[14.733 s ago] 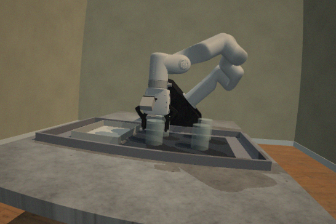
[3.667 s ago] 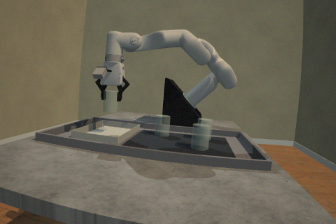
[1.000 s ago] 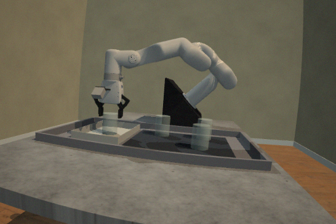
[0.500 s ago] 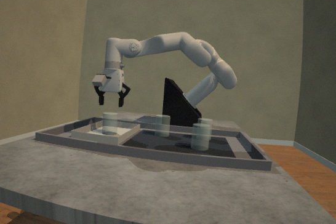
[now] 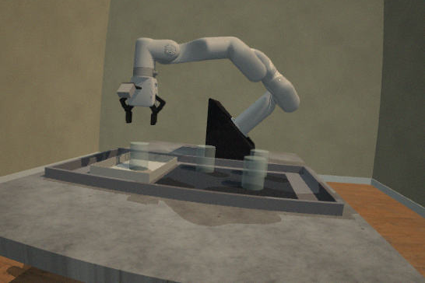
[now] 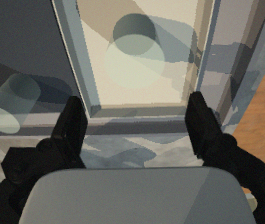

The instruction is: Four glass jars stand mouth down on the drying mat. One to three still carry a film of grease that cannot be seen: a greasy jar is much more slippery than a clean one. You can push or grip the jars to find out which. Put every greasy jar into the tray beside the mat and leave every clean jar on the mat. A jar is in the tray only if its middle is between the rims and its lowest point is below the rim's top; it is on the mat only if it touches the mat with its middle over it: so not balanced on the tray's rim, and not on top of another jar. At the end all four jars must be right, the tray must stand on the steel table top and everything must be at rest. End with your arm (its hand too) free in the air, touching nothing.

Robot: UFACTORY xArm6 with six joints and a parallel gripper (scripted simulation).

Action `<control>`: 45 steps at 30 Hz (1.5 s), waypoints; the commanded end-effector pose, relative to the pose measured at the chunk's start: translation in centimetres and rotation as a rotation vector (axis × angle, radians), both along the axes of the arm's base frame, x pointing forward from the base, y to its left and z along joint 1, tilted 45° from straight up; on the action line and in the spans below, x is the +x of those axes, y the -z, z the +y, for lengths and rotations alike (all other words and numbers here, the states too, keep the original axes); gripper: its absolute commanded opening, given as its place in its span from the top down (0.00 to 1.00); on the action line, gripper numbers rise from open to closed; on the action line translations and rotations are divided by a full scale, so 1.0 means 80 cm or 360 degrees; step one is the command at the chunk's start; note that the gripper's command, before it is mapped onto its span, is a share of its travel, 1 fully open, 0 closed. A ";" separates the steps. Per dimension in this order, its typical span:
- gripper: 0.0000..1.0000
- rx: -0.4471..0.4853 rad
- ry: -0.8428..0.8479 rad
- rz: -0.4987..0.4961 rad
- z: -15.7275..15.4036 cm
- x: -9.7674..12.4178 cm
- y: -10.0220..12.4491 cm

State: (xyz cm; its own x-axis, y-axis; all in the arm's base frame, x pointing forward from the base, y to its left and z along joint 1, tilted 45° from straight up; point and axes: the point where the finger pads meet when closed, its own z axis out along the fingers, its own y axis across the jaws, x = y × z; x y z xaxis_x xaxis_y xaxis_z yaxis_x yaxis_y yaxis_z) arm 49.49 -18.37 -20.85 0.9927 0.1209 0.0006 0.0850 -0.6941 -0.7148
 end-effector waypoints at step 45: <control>0.00 -0.0006 0.0003 -0.0008 0.232 -0.105 -0.252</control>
State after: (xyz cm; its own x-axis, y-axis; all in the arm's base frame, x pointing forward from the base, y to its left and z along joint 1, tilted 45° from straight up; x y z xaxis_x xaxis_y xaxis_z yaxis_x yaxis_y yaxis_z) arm 41.97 -1.83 -3.28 0.9918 0.1276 -0.0047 0.0852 -0.6882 -0.7205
